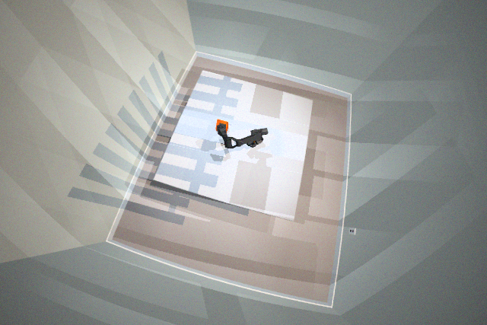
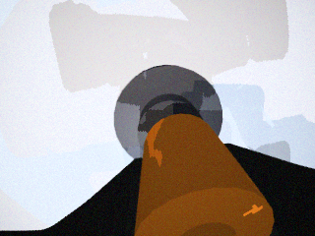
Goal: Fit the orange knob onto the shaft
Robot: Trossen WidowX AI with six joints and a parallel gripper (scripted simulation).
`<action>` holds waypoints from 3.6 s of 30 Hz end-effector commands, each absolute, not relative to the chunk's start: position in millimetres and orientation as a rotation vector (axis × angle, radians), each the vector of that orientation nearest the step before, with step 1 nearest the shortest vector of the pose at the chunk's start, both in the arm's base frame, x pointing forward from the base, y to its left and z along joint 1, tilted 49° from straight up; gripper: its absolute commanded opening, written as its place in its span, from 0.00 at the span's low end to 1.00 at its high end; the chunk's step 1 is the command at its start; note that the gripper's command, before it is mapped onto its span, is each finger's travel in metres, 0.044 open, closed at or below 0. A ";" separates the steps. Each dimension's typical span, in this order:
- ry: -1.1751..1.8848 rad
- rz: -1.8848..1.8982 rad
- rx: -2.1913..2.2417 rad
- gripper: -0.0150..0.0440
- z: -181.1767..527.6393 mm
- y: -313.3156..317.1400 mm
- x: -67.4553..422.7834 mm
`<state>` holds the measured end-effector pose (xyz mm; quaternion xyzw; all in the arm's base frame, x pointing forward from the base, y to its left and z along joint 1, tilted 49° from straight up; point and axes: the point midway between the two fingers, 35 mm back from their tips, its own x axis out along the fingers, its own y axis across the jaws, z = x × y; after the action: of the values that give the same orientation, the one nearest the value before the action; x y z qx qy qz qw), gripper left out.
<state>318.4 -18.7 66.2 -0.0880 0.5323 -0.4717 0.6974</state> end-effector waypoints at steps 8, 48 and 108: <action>1.063 -1.162 -0.034 0.25 68.8 -14.6 320.3; 1.063 -1.162 -0.034 0.25 66.5 -16.7 321.8; 0.936 -1.268 0.130 0.25 66.5 -14.3 322.2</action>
<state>320.5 -17.1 65.2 0.0572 0.4228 -0.5715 0.7010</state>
